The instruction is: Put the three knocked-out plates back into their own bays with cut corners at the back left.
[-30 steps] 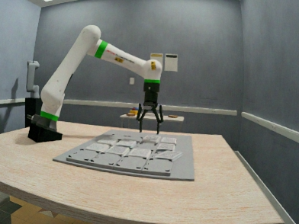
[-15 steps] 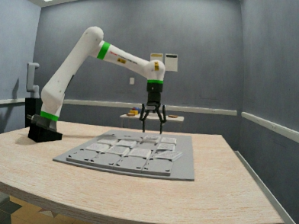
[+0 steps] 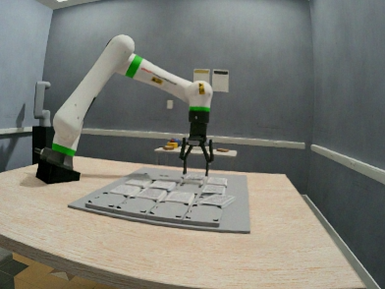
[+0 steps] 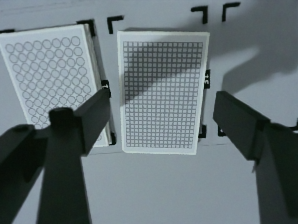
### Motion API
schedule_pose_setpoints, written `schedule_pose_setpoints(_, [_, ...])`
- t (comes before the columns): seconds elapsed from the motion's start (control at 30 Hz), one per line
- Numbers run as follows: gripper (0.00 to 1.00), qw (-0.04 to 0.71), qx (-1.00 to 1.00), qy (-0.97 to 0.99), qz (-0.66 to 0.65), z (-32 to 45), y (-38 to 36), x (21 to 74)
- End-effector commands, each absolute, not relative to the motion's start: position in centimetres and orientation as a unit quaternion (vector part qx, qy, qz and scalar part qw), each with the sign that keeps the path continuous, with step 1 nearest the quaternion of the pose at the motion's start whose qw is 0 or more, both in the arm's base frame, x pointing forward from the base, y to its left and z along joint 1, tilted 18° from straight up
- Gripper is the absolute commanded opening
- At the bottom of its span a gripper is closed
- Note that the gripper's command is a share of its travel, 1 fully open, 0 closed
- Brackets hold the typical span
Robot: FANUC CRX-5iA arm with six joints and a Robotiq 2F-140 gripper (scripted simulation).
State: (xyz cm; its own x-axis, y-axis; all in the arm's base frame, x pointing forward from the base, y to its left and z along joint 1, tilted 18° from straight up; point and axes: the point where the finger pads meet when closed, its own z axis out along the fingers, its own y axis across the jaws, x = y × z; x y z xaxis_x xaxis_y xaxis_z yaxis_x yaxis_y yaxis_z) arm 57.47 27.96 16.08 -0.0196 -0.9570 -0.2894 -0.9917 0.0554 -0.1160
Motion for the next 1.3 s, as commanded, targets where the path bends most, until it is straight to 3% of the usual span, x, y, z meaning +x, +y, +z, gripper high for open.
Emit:
schedule_pose_setpoints(0.0, [0.70, 0.148, -0.685, 0.711, 0.059, 16.1, 28.0, 57.6])
schedule_pose_setpoints(1.27, [0.70, 0.148, -0.685, 0.711, 0.059, 14.2, 28.6, 57.8])
